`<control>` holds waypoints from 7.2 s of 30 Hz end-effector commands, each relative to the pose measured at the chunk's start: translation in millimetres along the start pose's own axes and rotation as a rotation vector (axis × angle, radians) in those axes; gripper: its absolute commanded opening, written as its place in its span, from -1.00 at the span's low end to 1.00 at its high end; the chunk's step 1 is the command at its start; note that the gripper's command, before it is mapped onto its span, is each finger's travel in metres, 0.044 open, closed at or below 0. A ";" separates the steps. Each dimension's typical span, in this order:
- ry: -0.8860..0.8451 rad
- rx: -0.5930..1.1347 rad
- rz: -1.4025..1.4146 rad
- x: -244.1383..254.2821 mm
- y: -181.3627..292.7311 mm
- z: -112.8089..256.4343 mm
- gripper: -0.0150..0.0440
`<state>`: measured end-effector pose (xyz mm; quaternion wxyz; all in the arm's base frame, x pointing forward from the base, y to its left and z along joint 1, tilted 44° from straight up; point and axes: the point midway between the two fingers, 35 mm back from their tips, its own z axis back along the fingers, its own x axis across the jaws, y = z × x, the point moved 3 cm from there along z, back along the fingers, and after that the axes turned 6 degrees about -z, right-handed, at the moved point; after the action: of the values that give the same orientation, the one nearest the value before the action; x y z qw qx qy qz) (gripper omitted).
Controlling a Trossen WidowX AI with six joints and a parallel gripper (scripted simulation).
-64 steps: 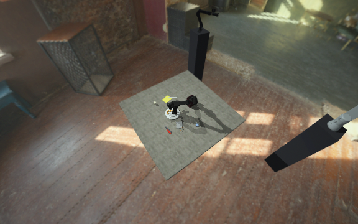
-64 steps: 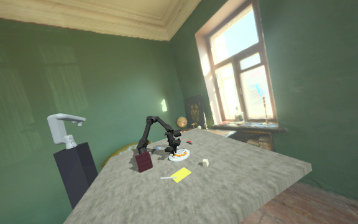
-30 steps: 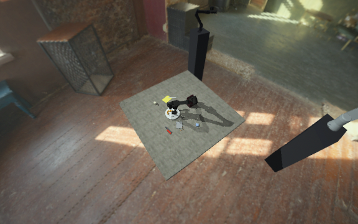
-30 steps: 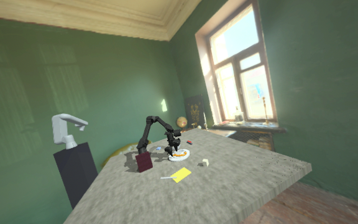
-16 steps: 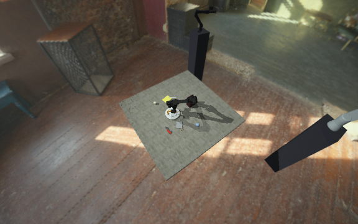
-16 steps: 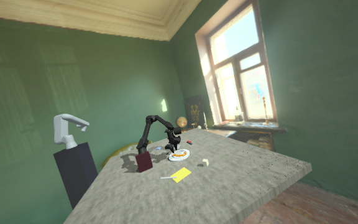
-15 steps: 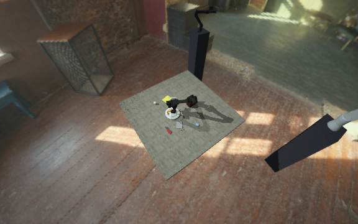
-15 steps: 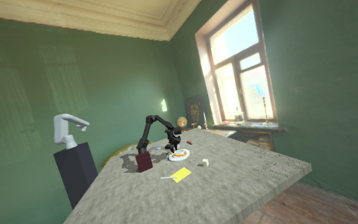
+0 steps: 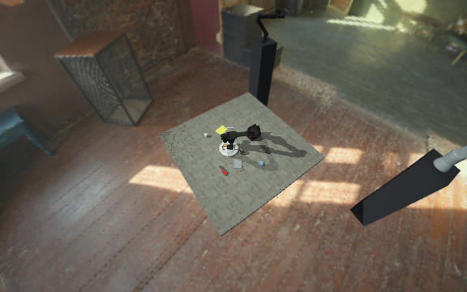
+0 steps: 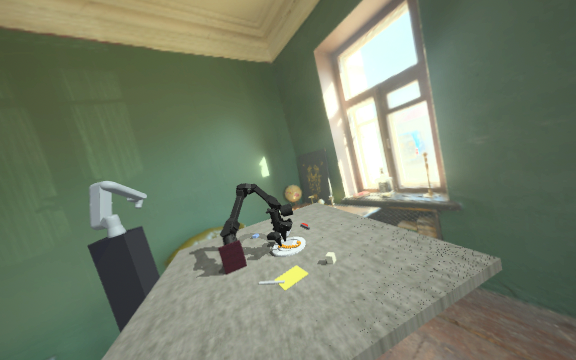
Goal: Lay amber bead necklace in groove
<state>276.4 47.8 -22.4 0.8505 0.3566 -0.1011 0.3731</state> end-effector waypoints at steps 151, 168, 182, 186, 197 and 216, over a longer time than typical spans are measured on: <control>0.000 0.010 0.175 -11.7 19.8 11.6 -0.08; -0.001 0.009 0.175 -11.1 19.1 -1.8 -0.08; 0.003 0.005 0.184 -10.9 20.0 -11.1 -0.35; 0.003 0.005 0.184 -10.9 20.0 -11.1 -0.49; 0.003 0.005 0.184 -10.9 20.0 -11.1 -0.49; 0.003 0.005 0.184 -10.9 20.0 -11.1 -0.49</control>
<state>253.4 58.7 -25.0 0.8120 0.3478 -0.1309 0.4501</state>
